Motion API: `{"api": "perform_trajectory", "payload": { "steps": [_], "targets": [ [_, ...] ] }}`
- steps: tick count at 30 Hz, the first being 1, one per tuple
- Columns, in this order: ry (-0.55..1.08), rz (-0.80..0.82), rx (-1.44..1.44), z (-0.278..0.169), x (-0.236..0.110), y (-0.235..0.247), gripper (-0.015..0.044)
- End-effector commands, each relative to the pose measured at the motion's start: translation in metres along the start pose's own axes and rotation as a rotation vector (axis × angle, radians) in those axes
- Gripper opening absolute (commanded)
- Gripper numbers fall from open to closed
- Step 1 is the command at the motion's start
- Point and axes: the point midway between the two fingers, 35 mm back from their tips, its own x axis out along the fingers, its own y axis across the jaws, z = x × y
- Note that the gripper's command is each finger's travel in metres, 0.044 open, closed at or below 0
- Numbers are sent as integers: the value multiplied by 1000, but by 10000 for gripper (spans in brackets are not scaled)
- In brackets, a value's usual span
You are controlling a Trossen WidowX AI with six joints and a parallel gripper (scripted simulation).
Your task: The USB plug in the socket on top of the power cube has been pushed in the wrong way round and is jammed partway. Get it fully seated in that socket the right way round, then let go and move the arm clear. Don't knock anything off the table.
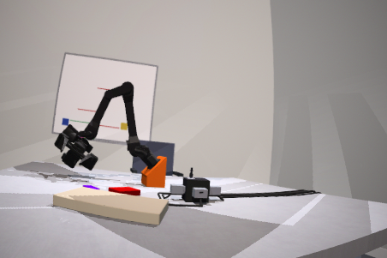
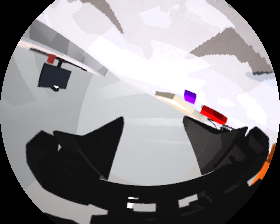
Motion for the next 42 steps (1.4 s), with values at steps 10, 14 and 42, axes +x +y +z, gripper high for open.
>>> {"api": "perform_trajectory", "payload": {
  "steps": [10,14,42],
  "targets": [
    [-11,-141,98,-6,62,-16,440],
    [-8,-242,125,-18,92,-30,440],
    [-512,-1403,-270,-226,148,-296,440]
  ]
}}
